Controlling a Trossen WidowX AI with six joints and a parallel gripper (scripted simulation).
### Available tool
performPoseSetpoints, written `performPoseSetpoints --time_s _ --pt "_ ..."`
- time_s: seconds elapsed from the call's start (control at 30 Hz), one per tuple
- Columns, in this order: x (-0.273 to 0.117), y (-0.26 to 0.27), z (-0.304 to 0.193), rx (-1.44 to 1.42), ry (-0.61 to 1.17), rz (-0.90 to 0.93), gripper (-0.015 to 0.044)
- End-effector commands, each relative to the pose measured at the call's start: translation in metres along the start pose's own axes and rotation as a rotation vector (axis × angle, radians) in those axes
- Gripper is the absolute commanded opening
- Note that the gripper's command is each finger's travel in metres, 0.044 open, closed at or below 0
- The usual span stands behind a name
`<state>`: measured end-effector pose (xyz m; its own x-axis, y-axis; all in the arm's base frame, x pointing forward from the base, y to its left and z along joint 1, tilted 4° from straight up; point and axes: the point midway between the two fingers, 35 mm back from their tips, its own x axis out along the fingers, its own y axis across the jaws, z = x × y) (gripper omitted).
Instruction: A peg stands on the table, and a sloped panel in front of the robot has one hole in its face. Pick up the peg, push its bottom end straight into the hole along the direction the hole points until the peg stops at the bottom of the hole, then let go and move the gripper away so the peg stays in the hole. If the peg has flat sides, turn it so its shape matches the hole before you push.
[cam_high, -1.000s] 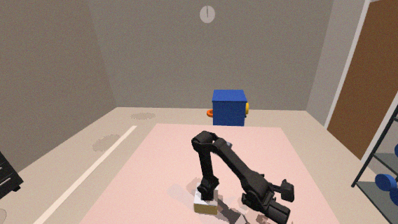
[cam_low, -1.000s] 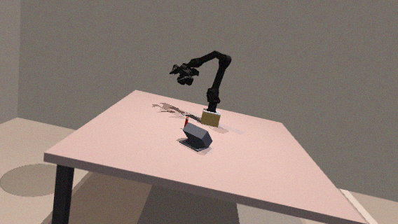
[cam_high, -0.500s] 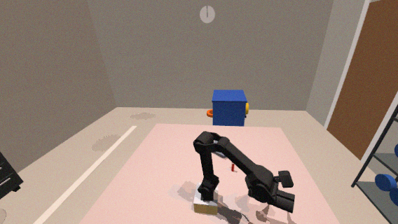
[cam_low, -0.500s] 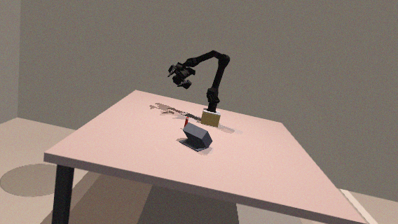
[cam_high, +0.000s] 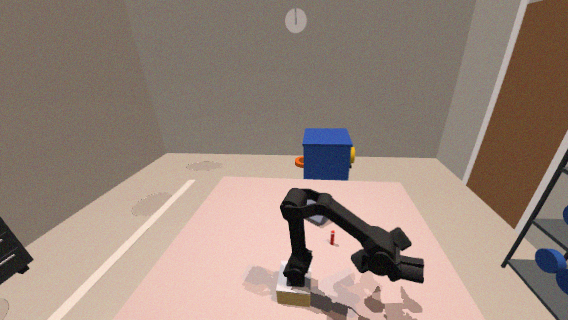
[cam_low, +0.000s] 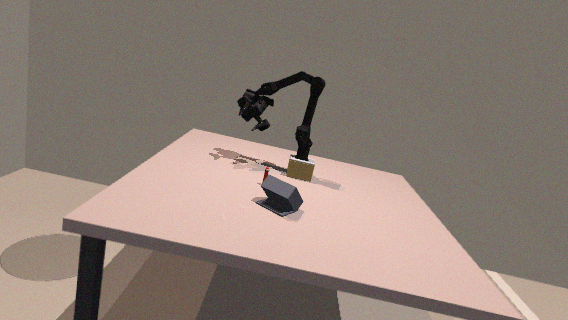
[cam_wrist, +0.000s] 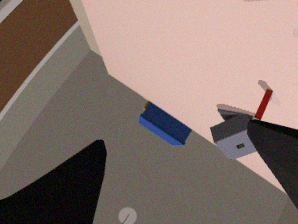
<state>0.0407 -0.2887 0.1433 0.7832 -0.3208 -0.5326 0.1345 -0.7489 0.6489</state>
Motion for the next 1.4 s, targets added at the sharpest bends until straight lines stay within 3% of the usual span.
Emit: performPoseSetpoints --time_s 0.0,1.37 --pt "0.012 -0.003 -0.003 -0.099 0.007 -0.064 0.044" --pt "0.105 -0.048 -0.055 -1.013 0.242 -0.531 0.044"
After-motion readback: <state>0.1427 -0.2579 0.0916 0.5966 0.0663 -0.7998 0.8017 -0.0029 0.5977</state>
